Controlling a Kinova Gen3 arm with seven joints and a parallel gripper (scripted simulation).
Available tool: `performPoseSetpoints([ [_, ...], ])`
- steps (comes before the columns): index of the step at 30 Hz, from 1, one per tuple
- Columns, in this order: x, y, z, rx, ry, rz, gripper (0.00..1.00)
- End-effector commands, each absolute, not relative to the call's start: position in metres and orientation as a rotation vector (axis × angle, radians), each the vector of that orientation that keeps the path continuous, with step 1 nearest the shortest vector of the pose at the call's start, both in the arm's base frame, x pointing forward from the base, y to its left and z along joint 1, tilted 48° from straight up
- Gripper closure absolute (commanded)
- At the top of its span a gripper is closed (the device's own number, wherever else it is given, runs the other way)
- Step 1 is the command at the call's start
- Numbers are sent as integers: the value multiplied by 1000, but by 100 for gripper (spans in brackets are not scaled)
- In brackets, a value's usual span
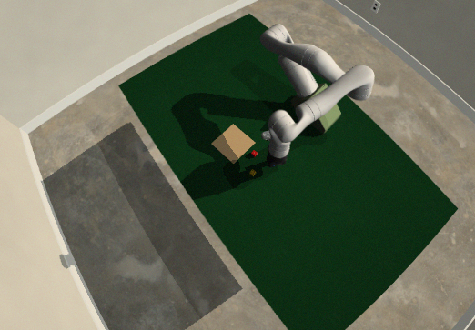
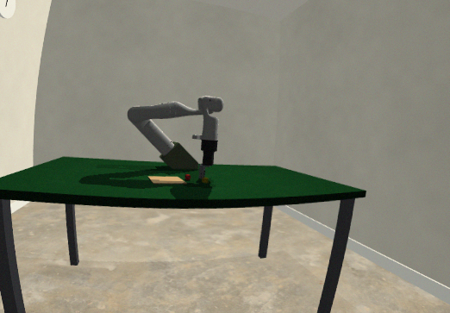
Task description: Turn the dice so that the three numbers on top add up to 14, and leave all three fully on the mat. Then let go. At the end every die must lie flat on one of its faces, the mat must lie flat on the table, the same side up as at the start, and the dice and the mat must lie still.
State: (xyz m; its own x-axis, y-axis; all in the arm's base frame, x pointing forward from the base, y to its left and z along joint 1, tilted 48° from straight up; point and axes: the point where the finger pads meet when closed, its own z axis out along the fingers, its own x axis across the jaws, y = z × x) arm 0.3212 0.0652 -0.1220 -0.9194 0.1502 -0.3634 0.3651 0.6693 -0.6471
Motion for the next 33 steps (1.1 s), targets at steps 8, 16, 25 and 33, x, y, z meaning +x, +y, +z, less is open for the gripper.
performPoseSetpoints([
  [8,321,66,-122,411,2607,-1097,60],
  [16,321,66,-122,411,2607,-1097,60],
  [25,321,66,-122,411,2607,-1097,60],
  [33,321,66,-122,411,2607,-1097,60],
])
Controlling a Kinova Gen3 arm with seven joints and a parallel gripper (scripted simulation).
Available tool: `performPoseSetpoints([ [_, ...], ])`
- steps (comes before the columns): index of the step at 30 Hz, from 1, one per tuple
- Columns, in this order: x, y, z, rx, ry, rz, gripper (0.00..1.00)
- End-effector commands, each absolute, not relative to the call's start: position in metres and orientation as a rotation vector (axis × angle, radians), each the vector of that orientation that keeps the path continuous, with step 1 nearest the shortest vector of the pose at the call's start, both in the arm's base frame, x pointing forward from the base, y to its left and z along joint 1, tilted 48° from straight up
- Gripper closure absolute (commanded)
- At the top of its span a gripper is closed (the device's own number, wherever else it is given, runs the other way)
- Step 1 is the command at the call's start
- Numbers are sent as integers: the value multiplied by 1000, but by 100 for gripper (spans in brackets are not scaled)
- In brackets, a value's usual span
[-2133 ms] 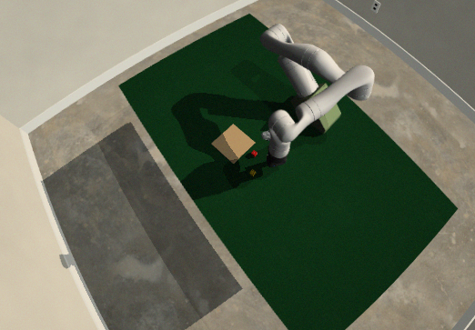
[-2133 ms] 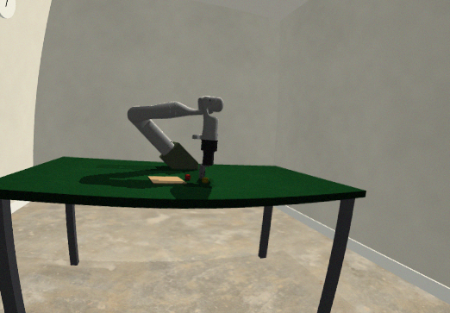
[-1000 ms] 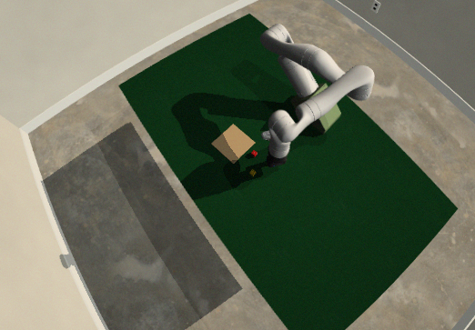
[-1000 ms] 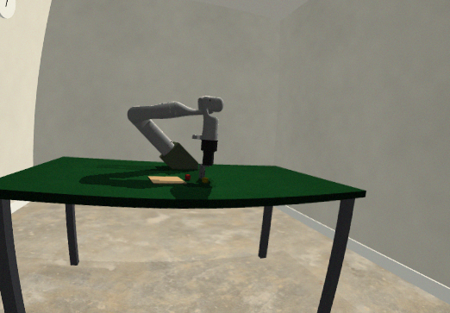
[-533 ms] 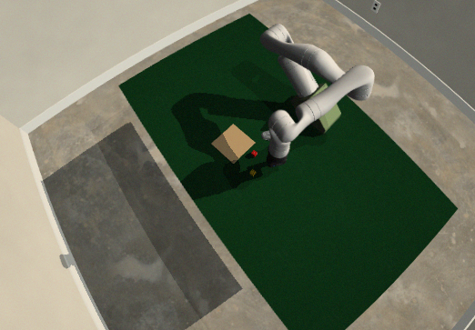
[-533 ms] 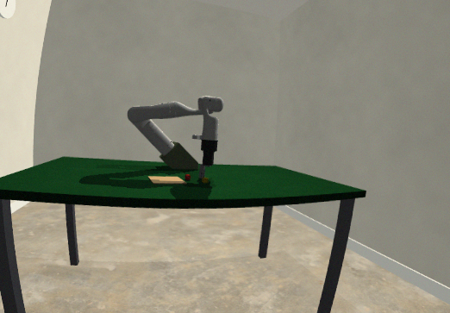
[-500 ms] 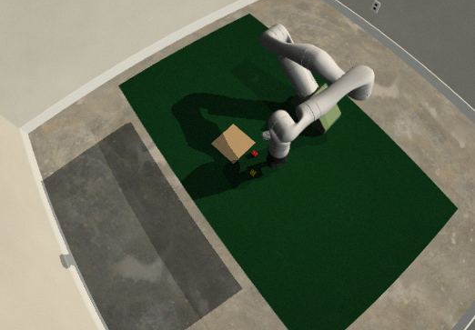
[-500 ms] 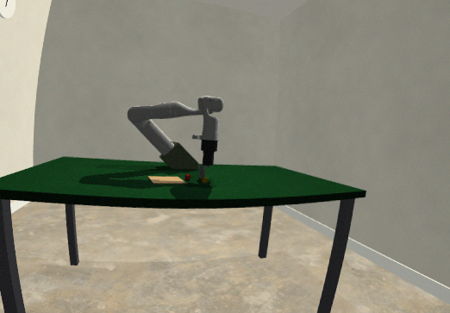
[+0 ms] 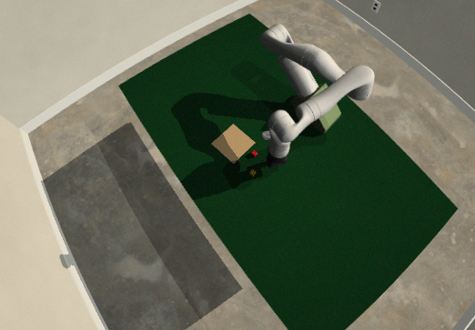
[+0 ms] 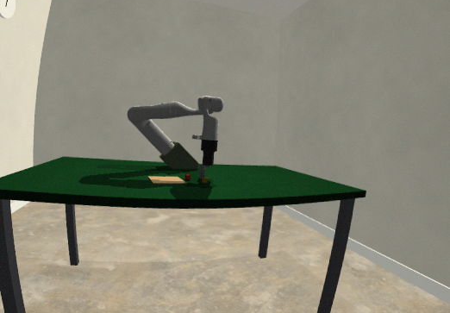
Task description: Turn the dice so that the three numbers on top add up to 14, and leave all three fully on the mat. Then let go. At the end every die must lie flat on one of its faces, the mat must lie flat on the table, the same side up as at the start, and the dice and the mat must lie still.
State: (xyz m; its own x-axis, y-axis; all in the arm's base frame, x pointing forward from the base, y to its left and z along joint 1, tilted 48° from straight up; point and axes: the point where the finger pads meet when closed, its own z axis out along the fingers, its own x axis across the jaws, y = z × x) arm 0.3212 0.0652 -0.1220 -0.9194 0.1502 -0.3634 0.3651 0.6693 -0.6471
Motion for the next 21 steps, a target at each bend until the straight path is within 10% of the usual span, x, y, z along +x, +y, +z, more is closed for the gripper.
performPoseSetpoints([
  [1,321,66,-122,411,2607,-1097,60],
  [21,310,123,-70,411,2607,-1097,60],
])
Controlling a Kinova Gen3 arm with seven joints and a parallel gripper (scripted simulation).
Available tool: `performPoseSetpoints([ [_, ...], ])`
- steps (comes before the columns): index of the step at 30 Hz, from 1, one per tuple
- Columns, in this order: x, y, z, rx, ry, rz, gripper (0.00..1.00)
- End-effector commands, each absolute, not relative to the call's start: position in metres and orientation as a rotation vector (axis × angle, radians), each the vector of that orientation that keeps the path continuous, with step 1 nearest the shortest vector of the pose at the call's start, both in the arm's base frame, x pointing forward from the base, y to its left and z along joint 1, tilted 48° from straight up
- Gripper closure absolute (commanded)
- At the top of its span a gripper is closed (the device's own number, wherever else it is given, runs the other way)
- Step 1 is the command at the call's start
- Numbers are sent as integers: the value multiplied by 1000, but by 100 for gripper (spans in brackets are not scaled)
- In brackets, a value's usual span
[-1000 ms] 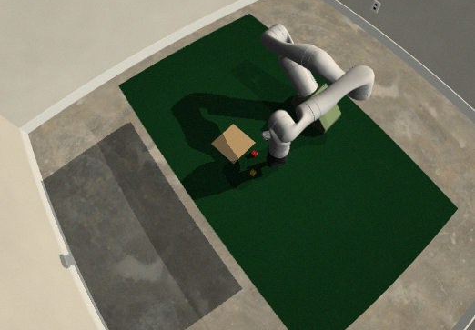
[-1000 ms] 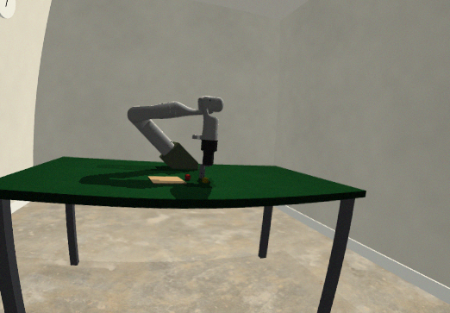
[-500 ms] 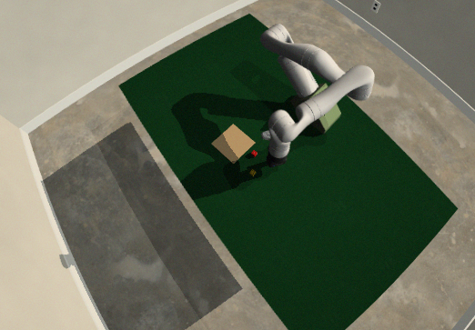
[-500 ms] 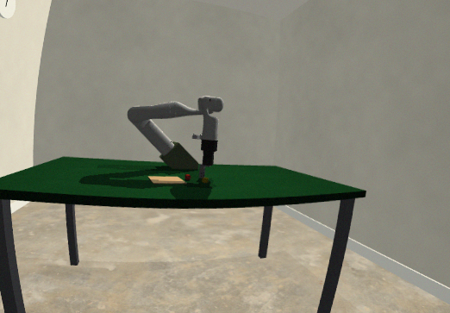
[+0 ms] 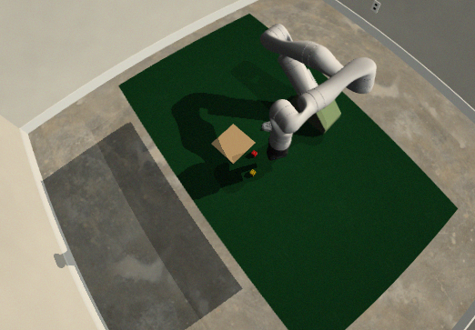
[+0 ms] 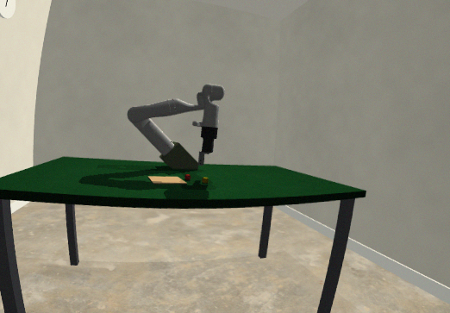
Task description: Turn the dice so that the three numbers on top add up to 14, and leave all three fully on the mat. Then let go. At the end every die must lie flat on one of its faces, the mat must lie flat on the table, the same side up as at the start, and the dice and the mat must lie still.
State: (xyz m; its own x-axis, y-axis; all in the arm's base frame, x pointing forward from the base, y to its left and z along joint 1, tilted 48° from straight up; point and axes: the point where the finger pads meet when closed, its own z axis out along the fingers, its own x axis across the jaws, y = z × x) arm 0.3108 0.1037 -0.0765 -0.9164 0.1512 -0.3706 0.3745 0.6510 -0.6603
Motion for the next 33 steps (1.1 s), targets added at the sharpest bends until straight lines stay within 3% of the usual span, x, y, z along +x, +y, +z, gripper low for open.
performPoseSetpoints([
  [1,309,127,-66,411,2607,-1097,60],
  [23,308,137,-52,404,2609,-1097,60],
  [33,327,109,-9,291,2643,-1107,60],
])
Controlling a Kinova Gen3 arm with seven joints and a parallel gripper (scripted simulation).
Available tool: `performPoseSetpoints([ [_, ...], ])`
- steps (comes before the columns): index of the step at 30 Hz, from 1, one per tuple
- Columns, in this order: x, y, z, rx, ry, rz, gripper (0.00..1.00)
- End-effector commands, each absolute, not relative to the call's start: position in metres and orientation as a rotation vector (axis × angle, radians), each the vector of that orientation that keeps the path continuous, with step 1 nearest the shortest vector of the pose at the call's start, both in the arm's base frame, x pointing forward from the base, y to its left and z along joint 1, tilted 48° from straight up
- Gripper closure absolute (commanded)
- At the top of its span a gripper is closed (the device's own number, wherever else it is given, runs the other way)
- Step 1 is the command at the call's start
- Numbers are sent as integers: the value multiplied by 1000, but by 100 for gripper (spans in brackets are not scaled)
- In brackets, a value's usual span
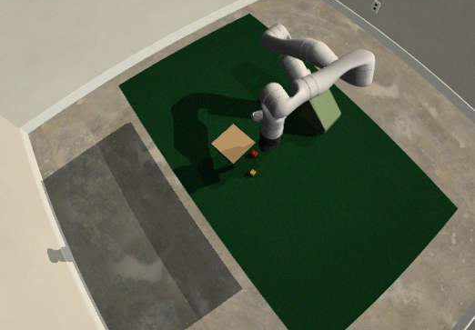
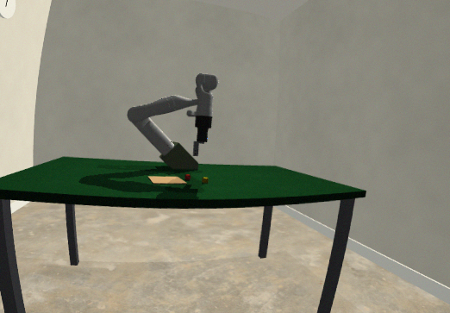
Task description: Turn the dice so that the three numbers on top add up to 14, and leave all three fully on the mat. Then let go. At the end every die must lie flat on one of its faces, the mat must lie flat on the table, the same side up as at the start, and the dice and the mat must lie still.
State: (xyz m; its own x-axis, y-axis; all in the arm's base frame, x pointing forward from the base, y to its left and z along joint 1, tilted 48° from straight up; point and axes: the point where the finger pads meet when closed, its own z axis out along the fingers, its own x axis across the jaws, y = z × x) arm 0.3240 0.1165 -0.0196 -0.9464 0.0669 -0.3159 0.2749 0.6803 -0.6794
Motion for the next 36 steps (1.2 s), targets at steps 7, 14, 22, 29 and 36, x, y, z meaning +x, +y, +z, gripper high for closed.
performPoseSetpoints([
  [7,336,82,24,204,2669,-1128,60],
  [14,338,46,62,103,2702,-1163,60],
  [22,336,30,76,62,2718,-1180,60],
  [29,336,29,76,60,2718,-1180,60],
  [36,336,29,76,60,2718,-1180,60],
])
